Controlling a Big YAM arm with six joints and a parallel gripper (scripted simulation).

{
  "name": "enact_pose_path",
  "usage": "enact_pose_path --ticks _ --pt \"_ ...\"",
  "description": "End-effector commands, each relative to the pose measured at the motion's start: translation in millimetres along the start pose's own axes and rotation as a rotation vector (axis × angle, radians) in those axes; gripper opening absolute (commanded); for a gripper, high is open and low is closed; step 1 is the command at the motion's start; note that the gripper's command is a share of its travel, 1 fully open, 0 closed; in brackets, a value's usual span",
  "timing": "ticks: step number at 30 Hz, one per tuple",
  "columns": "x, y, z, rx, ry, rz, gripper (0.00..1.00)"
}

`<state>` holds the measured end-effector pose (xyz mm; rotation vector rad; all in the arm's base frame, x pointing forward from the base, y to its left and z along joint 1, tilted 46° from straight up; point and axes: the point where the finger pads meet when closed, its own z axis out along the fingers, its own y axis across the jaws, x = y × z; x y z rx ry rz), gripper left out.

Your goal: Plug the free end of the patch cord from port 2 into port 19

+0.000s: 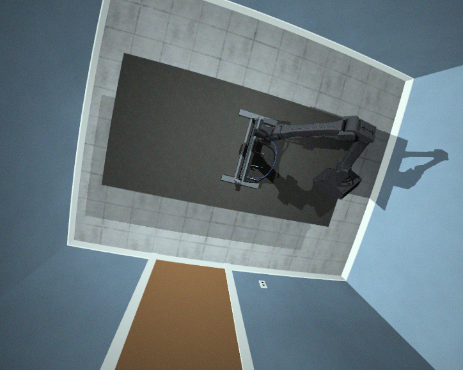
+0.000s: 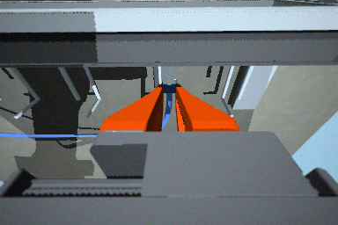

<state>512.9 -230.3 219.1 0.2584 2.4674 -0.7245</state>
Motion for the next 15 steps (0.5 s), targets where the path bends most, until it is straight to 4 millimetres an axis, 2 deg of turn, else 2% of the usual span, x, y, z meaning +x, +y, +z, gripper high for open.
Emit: enact_pose_path --ticks 1,15 --pt "-28.9 -5.6 -24.8 0.003 -0.074 0.006 0.0" --pt "-31.8 -6.2 -28.1 0.002 -0.081 0.008 0.0"
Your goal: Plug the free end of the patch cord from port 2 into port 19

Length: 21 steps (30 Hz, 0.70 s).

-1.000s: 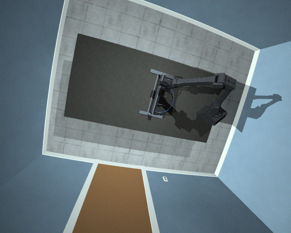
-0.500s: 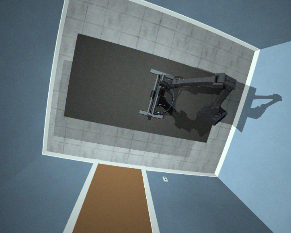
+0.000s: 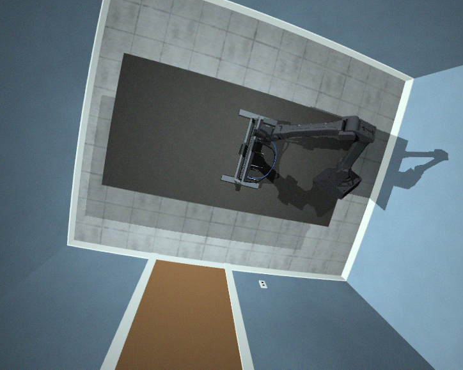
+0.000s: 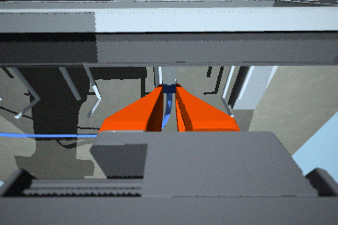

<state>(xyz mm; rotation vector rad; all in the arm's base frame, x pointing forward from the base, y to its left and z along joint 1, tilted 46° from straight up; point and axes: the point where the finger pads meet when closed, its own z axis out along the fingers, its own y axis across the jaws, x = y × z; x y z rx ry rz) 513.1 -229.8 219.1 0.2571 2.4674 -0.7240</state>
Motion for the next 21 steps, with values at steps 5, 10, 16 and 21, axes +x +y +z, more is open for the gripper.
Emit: enact_pose_path --ticks 5,10,16,21 --pt "-32.9 -7.0 -29.2 0.003 -0.083 0.009 0.0" --pt "-33.6 -7.4 -30.2 0.003 -0.084 0.009 0.0" --pt "-33.2 -7.5 -30.9 0.002 -0.083 0.009 0.0" --pt "-29.1 -5.6 -29.7 0.0 -0.075 0.005 0.0"
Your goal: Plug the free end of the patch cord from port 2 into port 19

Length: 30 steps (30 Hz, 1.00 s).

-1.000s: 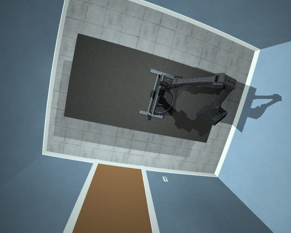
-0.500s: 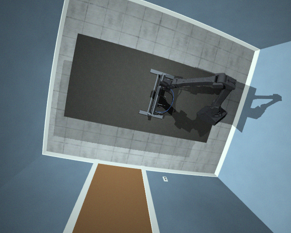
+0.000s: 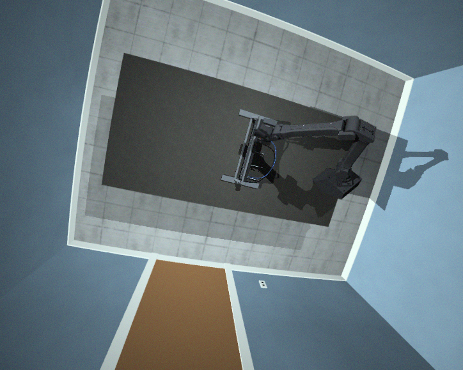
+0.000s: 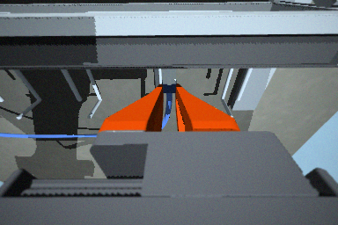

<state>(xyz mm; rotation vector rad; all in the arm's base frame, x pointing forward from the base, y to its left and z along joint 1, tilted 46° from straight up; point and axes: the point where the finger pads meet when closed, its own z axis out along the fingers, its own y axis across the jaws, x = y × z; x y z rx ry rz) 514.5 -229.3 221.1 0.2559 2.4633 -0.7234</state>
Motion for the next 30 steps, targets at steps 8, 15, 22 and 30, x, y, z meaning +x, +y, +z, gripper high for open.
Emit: enact_pose_path --ticks 8,15,22,30 --pt "-23 -5 -27 -0.001 -0.063 0.002 0.0" --pt "-18 -4 -26 -0.003 -0.055 -0.001 0.0" --pt "-16 -3 -26 -0.004 -0.049 -0.003 0.0" --pt "-12 -2 -25 -0.005 -0.046 -0.004 0.0"
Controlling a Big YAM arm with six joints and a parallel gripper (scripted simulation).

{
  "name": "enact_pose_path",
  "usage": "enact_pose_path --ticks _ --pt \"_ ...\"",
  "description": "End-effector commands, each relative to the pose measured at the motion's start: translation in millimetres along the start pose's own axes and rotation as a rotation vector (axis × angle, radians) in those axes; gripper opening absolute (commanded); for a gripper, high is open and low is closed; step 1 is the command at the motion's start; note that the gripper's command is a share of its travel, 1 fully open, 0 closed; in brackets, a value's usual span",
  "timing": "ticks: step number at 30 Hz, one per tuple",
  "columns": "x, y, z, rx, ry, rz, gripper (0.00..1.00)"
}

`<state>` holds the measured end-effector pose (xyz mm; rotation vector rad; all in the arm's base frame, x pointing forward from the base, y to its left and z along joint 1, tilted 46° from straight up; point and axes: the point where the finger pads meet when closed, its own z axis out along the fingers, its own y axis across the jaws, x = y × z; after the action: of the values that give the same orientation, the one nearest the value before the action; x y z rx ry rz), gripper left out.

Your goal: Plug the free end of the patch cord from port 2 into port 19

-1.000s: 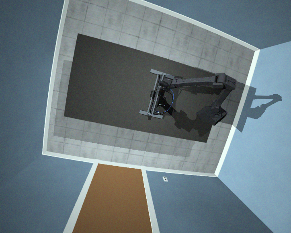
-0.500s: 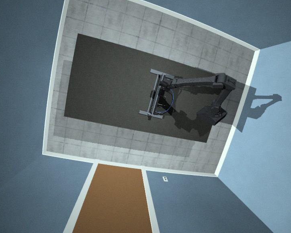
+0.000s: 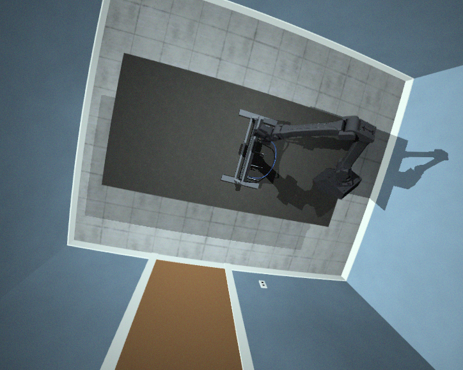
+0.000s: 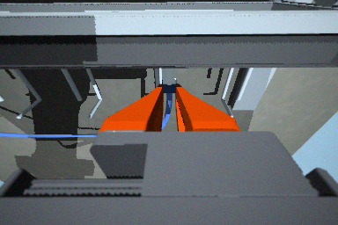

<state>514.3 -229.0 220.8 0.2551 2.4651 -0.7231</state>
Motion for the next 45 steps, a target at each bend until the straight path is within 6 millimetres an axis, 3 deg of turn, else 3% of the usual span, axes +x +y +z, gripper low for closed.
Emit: enact_pose_path --ticks 1,45 --pt "-13 -2 -25 -0.004 -0.047 -0.003 0.0" --pt "-25 -10 -30 0.006 -0.069 0.016 0.0"
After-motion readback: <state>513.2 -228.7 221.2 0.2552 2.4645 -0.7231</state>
